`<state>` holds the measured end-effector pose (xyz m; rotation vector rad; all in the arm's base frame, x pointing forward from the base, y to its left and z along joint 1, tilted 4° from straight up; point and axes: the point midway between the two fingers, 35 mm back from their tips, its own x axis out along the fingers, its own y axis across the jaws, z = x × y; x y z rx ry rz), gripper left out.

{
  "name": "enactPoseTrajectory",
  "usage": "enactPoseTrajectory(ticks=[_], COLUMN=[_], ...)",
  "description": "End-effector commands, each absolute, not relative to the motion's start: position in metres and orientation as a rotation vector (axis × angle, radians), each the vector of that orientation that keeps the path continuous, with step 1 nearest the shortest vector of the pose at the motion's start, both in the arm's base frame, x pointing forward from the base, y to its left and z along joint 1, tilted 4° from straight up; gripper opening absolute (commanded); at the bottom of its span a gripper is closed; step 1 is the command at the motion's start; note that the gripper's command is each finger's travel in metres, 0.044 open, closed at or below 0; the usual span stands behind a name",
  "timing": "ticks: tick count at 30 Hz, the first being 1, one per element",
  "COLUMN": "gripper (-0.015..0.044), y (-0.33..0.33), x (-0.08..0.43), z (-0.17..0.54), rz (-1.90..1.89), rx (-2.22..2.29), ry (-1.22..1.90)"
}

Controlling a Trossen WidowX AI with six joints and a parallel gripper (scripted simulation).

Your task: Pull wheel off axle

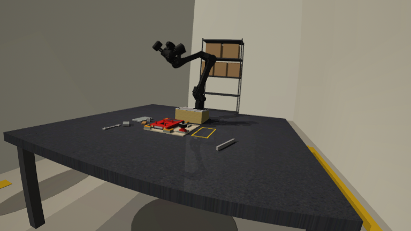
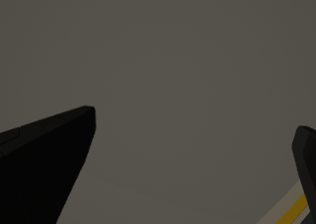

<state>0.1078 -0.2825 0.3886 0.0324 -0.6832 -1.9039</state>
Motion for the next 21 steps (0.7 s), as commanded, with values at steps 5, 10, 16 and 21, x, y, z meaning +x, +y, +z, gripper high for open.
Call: enactPoseTrajectory(ticks=[5,10,16,21], gripper=[0.03,0.03,0.03,0.03], y=[-0.278,-0.282,-0.286,-0.283], x=[0.134,0.167,0.223,0.258], z=[0.391,0.388,0.376,0.364], rz=[-1.795,-1.71,-1.551,-1.449], rx=[-0.003,-0.037,-0.057,-0.065], ry=[-0.638,-0.54,-0.398,-0.304])
